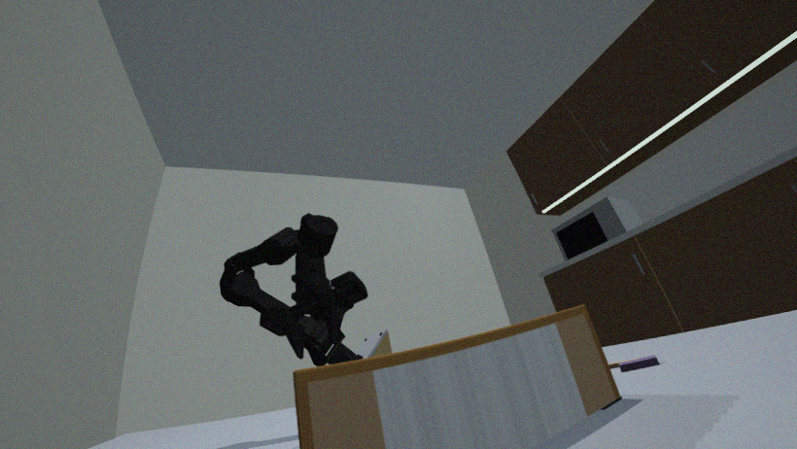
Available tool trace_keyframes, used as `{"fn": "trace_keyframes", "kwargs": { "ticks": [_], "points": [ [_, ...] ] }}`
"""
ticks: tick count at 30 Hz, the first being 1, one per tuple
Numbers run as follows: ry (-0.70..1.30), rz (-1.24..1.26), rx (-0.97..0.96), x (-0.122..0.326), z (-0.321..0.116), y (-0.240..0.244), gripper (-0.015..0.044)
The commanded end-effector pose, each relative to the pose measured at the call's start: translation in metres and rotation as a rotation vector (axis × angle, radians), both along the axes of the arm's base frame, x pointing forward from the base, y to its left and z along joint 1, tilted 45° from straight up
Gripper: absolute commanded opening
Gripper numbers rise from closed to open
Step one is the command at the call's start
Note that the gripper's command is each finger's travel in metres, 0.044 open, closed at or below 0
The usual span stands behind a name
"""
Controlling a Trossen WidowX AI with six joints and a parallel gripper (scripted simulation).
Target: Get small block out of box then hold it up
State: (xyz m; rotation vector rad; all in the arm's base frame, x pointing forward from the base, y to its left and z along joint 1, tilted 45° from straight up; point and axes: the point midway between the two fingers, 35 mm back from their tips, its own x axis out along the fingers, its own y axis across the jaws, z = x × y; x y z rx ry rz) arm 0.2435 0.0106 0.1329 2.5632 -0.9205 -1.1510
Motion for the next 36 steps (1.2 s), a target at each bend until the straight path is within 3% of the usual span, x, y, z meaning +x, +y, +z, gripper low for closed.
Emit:
{"fn": "trace_keyframes", "kwargs": {
  "ticks": [1, 5, 36],
  "points": [
    [-0.447, -0.467, 0.379, 0.002, -0.010, -0.010, 0.0285],
    [-0.688, -0.717, 0.575, 0.003, -0.015, -0.016, 0.0285],
    [-1.714, -1.768, 1.392, 0.005, -0.038, -0.037, 0.0285]
  ]
}}
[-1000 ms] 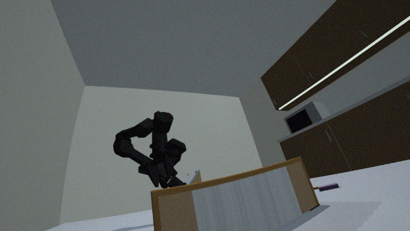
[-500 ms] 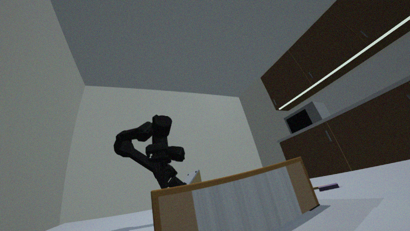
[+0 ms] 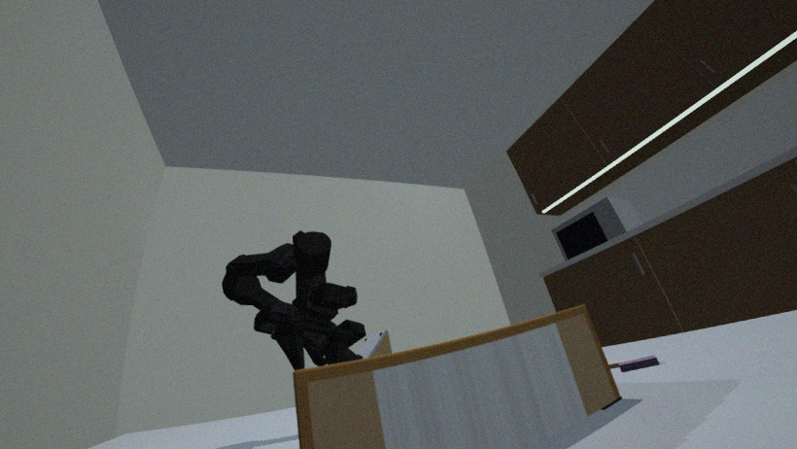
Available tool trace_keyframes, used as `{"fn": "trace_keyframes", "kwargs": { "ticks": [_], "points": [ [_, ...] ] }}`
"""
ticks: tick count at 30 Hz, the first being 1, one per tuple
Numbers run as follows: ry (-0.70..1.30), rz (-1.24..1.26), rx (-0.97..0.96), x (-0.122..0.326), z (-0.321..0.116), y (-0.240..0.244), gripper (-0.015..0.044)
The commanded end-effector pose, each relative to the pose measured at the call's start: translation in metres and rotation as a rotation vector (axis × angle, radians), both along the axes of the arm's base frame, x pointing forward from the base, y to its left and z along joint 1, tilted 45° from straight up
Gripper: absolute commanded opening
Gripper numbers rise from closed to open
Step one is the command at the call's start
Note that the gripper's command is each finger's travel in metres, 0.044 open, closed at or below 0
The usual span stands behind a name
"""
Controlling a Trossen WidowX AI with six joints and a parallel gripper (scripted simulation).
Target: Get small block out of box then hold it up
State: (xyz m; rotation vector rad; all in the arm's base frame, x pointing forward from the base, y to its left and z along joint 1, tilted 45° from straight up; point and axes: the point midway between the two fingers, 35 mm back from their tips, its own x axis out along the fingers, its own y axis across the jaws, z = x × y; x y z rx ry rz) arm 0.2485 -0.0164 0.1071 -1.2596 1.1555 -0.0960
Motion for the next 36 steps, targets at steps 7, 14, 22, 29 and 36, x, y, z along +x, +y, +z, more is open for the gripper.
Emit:
{"fn": "trace_keyframes", "kwargs": {
  "ticks": [7, 14, 22, 29, 36],
  "points": [
    [-0.758, -0.791, 0.608, 0.000, -0.018, -0.015, 0.0285],
    [-0.985, -1.035, 0.781, 0.000, -0.023, -0.020, 0.0285],
    [-1.247, -1.313, 0.976, -0.001, -0.029, -0.026, 0.0285],
    [-1.473, -1.556, 1.144, -0.001, -0.033, -0.029, 0.0285],
    [-1.713, -1.776, 1.333, 0.000, -0.034, -0.031, 0.0285]
  ]
}}
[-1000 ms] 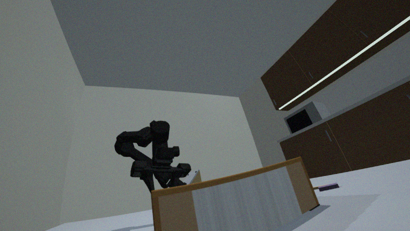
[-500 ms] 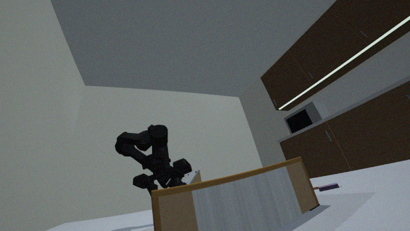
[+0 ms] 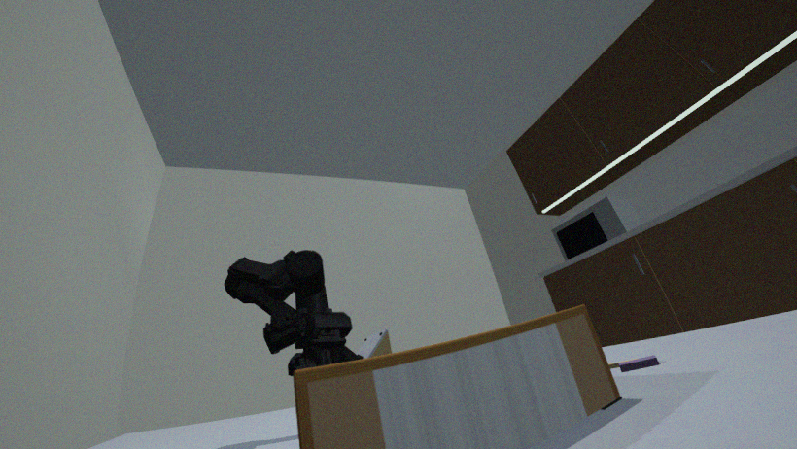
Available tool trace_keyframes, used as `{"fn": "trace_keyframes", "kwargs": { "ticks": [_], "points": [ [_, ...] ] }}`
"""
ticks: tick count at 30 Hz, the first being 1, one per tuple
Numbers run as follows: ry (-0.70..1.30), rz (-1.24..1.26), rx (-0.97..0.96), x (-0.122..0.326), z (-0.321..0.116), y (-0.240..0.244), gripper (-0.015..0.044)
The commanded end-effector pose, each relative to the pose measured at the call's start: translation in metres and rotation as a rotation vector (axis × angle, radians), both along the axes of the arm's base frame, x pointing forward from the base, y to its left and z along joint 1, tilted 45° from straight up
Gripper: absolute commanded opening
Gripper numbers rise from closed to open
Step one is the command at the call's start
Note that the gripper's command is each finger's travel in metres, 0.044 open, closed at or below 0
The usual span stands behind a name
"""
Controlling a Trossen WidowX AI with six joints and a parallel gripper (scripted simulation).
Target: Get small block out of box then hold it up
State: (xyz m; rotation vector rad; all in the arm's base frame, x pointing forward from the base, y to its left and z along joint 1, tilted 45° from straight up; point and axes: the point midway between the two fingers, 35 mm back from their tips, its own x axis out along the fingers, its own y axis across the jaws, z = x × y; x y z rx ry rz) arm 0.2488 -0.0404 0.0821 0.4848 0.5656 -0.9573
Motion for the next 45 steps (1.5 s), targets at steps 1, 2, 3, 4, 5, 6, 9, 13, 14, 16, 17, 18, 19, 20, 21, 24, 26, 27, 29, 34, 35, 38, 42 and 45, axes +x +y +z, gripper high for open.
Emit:
{"fn": "trace_keyframes", "kwargs": {
  "ticks": [1, 2, 3, 4, 5, 6, 9, 13, 14, 16, 17, 18, 19, 20, 21, 24, 26, 27, 29, 34, 35, 38, 42, 45],
  "points": [
    [-0.572, -0.575, 0.438, 0.0004, -0.0091, -0.0068, 0.0285],
    [-0.608, -0.608, 0.463, 0.0008, -0.0090, -0.0069, 0.0285],
    [-0.644, -0.640, 0.489, 0.0012, -0.0089, -0.0070, 0.0285],
    [-0.679, -0.672, 0.515, 0.0016, -0.0087, -0.0071, 0.0285],
    [-0.715, -0.704, 0.540, 0.0021, -0.0086, -0.0072, 0.0285],
    [-0.754, -0.735, 0.568, 0.0027, -0.0084, -0.0073, 0.0285],
    [-0.857, -0.829, 0.647, 0.0038, -0.0079, -0.0076, 0.0285],
    [-0.994, -0.954, 0.753, 0.0052, -0.0073, -0.0080, 0.0285],
    [-1.028, -0.986, 0.780, 0.0056, -0.0071, -0.0081, 0.0285],
    [-1.096, -1.048, 0.835, 0.0063, -0.0068, -0.0083, 0.0285],
    [-1.128, -1.080, 0.862, 0.0064, -0.0067, -0.0084, 0.0285],
    [-1.153, -1.104, 0.882, 0.0066, -0.0066, -0.0084, 0.0285],
    [-1.164, -1.115, 0.892, 0.0067, -0.0066, -0.0085, 0.0285],
    [-1.167, -1.118, 0.894, 0.0067, -0.0066, -0.0085, 0.0285],
    [-1.167, -1.118, 0.894, 0.0067, -0.0066, -0.0085, 0.0285],
    [-1.167, -1.118, 0.894, 0.0067, -0.0066, -0.0085, 0.0285],
    [-1.167, -1.118, 0.894, 0.0067, -0.0066, -0.0085, 0.0285],
    [-1.167, -1.118, 0.894, 0.0067, -0.0066, -0.0085, 0.0285],
    [-1.167, -1.118, 0.894, 0.0067, -0.0066, -0.0085, 0.0285],
    [-1.167, -1.118, 0.894, 0.0067, -0.0066, -0.0085, 0.0285],
    [-1.167, -1.118, 0.894, 0.0067, -0.0066, -0.0085, 0.0285],
    [-1.167, -1.118, 0.894, 0.0067, -0.0066, -0.0085, 0.0285],
    [-1.167, -1.118, 0.894, 0.0070, -0.0074, -0.0091, 0.0285],
    [-1.166, -1.120, 0.894, 0.0080, -0.0110, -0.0118, 0.0285]
  ]
}}
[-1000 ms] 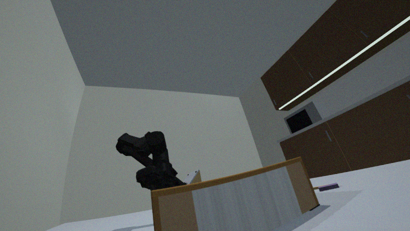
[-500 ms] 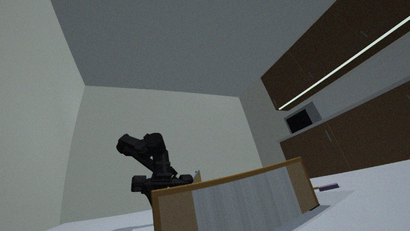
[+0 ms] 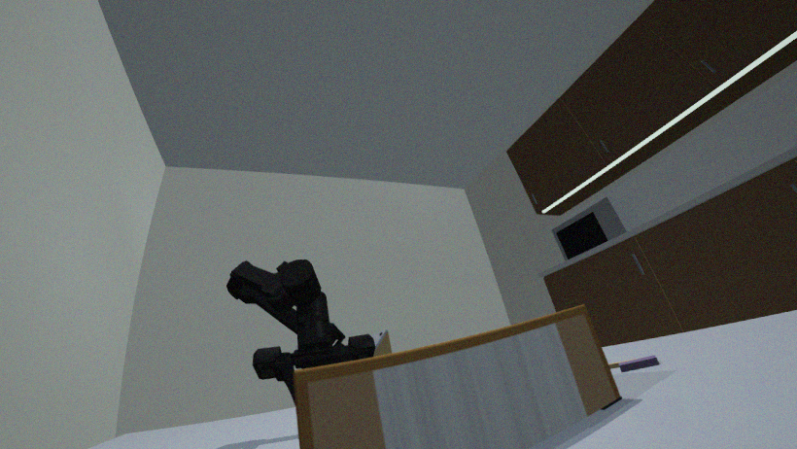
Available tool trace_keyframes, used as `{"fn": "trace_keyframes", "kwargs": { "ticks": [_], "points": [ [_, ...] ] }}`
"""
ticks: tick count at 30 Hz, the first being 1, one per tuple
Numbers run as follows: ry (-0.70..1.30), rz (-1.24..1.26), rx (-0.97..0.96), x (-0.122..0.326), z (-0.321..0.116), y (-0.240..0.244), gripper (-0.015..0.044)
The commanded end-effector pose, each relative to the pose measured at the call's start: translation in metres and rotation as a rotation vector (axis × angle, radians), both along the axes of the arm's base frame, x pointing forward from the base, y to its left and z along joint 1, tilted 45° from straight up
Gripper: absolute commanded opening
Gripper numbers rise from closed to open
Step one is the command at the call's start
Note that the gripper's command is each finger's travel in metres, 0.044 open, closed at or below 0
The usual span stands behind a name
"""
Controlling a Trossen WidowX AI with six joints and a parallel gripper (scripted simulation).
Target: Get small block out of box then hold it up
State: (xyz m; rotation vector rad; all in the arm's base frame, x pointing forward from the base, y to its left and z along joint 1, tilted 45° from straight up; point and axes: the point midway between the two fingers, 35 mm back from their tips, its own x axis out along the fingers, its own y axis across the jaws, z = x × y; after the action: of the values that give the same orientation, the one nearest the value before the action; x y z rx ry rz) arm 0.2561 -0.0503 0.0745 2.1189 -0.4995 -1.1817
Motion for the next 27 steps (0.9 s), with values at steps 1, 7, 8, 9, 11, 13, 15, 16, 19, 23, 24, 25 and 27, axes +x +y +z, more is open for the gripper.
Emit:
{"fn": "trace_keyframes", "kwargs": {
  "ticks": [1, 7, 8, 9, 11, 13, 15, 16, 19, 23, 24, 25, 27],
  "points": [
    [-0.001, -0.001, 0.006, 0.001, -0.005, -0.003, 0.0285],
    [0.001, -0.002, 0.008, 0.003, -0.012, -0.009, 0.0285],
    [0.001, -0.002, 0.008, 0.003, -0.013, -0.010, 0.0285],
    [0.001, -0.002, 0.008, 0.003, -0.015, -0.011, 0.0285],
    [0.001, -0.002, 0.008, 0.004, -0.017, -0.013, 0.0285],
    [0.001, -0.002, 0.008, 0.004, -0.019, -0.015, 0.0285],
    [0.001, -0.002, 0.008, 0.004, -0.022, -0.018, 0.0285],
    [0.001, -0.002, 0.008, 0.004, -0.023, -0.019, 0.0285],
    [0.001, -0.002, 0.008, 0.005, -0.026, -0.022, 0.0285],
    [0.001, -0.002, 0.007, 0.005, -0.031, -0.027, 0.0285],
    [0.001, -0.002, 0.007, 0.005, -0.032, -0.028, 0.0285],
    [0.000, -0.002, 0.006, 0.005, -0.033, -0.029, 0.0285],
    [0.000, -0.001, 0.005, 0.005, -0.035, -0.032, 0.0285]
  ]
}}
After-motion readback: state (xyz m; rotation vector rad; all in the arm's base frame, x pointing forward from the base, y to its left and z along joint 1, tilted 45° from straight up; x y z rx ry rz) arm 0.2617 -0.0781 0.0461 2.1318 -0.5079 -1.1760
